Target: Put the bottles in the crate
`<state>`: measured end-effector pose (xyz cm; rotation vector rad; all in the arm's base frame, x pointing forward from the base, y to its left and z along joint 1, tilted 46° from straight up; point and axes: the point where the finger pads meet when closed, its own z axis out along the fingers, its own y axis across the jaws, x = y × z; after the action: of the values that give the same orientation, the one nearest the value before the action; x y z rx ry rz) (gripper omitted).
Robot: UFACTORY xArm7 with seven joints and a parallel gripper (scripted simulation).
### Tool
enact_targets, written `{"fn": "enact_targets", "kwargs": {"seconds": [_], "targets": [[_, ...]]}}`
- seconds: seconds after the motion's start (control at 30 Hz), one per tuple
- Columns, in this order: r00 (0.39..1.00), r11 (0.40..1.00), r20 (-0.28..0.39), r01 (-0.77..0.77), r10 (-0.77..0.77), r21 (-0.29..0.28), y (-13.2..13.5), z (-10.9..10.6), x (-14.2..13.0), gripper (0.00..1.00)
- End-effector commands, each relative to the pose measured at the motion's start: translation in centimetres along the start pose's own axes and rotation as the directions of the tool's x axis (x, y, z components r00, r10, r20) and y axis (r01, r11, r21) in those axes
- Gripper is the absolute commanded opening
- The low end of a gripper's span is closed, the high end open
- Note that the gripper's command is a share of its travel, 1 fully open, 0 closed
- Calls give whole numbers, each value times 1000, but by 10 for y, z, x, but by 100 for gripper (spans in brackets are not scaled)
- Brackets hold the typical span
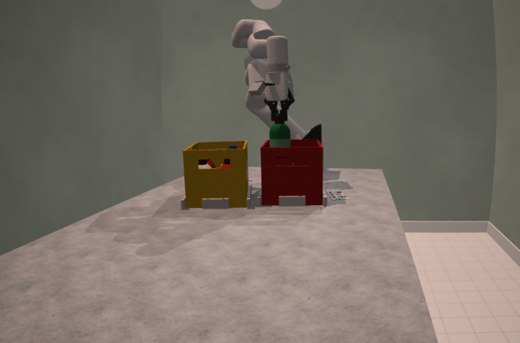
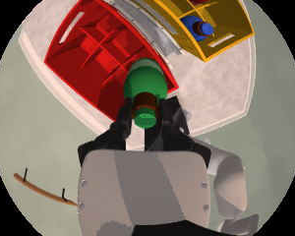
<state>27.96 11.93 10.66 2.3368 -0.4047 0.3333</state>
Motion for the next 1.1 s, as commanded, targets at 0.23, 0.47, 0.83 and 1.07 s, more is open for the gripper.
{"fn": "enact_targets", "kwargs": {"seconds": [0.23, 0.47, 0.83, 1.07], "targets": [[1000, 1000, -2, 0, 0, 4, -1, 8, 1, 0], [1000, 1000, -2, 0, 0, 4, -1, 15, 1, 0], [1000, 1000, -2, 0, 0, 4, -1, 24, 1, 0], [1000, 1000, -2, 0, 0, 4, -1, 31, 1, 0]]}}
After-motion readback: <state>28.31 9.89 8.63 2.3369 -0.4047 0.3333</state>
